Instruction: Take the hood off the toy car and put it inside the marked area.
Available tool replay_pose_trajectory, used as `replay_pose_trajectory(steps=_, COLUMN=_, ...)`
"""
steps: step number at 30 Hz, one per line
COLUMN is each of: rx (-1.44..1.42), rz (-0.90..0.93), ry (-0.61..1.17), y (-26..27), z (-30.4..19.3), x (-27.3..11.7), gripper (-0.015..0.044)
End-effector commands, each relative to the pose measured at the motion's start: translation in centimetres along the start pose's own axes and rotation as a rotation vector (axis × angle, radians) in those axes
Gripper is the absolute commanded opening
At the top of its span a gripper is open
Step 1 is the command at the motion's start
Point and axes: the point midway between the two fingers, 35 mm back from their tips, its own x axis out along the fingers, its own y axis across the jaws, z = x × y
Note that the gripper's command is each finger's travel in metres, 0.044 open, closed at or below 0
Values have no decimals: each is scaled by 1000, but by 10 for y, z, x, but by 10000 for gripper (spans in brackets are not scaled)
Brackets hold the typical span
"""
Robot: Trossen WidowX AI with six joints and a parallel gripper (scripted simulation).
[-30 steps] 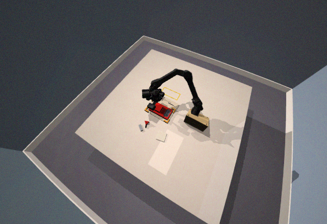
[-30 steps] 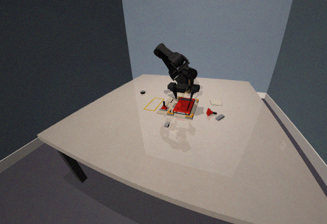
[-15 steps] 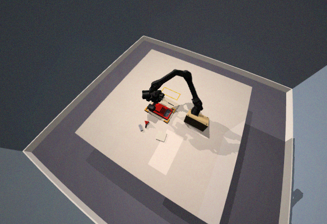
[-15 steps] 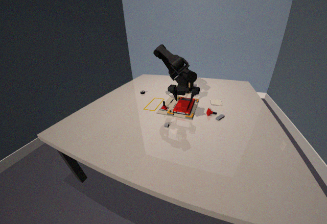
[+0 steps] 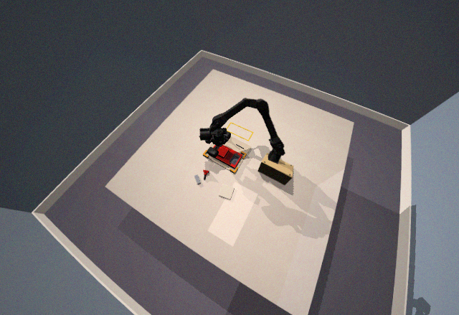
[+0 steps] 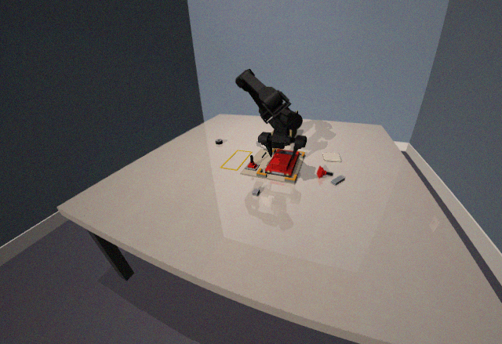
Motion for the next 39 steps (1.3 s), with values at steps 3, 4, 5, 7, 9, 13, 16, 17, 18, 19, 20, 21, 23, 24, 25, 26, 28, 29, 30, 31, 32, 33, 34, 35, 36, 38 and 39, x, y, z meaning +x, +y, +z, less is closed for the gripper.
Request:
replay_pose_trajectory(steps=3, rx=-8, rz=-9, ry=0, y=-1, z=-1, x=4, gripper=440)
replay_pose_trajectory(steps=4, rx=-8, rz=-9, ry=0, y=-1, z=-1, x=4, gripper=440)
replay_pose_trajectory(steps=5, rx=-8, rz=-9, ry=0, y=-1, z=-1, x=5, gripper=440)
replay_pose_trajectory(steps=7, rx=-8, rz=-9, ry=0, y=-1, z=-1, x=6, gripper=440)
replay_pose_trajectory(steps=9, rx=-8, rz=-9, ry=0, y=-1, z=-1, x=7, gripper=440)
replay_pose_trajectory(steps=13, rx=-8, rz=-9, ry=0, y=-1, z=-1, x=9, gripper=440)
replay_pose_trajectory(steps=16, rx=-8, rz=-9, ry=0, y=-1, z=-1, x=10, gripper=440)
replay_pose_trajectory(steps=17, rx=-8, rz=-9, ry=0, y=-1, z=-1, x=11, gripper=440)
replay_pose_trajectory(steps=18, rx=-8, rz=-9, ry=0, y=-1, z=-1, x=11, gripper=440)
replay_pose_trajectory(steps=19, rx=-8, rz=-9, ry=0, y=-1, z=-1, x=12, gripper=440)
replay_pose_trajectory(steps=20, rx=-8, rz=-9, ry=0, y=-1, z=-1, x=12, gripper=440)
replay_pose_trajectory(steps=21, rx=-8, rz=-9, ry=0, y=-1, z=-1, x=13, gripper=440)
replay_pose_trajectory(steps=23, rx=-8, rz=-9, ry=0, y=-1, z=-1, x=14, gripper=440)
replay_pose_trajectory(steps=24, rx=-8, rz=-9, ry=0, y=-1, z=-1, x=14, gripper=440)
replay_pose_trajectory(steps=25, rx=-8, rz=-9, ry=0, y=-1, z=-1, x=15, gripper=440)
replay_pose_trajectory(steps=26, rx=-8, rz=-9, ry=0, y=-1, z=-1, x=15, gripper=440)
replay_pose_trajectory(steps=28, rx=-8, rz=-9, ry=0, y=-1, z=-1, x=16, gripper=440)
replay_pose_trajectory(steps=29, rx=-8, rz=-9, ry=0, y=-1, z=-1, x=17, gripper=440)
replay_pose_trajectory(steps=30, rx=-8, rz=-9, ry=0, y=-1, z=-1, x=17, gripper=440)
replay_pose_trajectory(steps=31, rx=-8, rz=-9, ry=0, y=-1, z=-1, x=18, gripper=440)
replay_pose_trajectory(steps=32, rx=-8, rz=-9, ry=0, y=-1, z=-1, x=18, gripper=440)
replay_pose_trajectory(steps=33, rx=-8, rz=-9, ry=0, y=-1, z=-1, x=19, gripper=440)
replay_pose_trajectory(steps=34, rx=-8, rz=-9, ry=0, y=-1, z=-1, x=19, gripper=440)
replay_pose_trajectory(steps=35, rx=-8, rz=-9, ry=0, y=-1, z=-1, x=20, gripper=440)
replay_pose_trajectory(steps=36, rx=-8, rz=-9, ry=0, y=-1, z=-1, x=20, gripper=440)
replay_pose_trajectory(steps=38, rx=1, rz=-1, ry=-1, y=0, z=0, x=18, gripper=414)
replay_pose_trajectory(steps=39, rx=1, rz=-1, ry=-1, y=0, z=0, x=18, gripper=387)
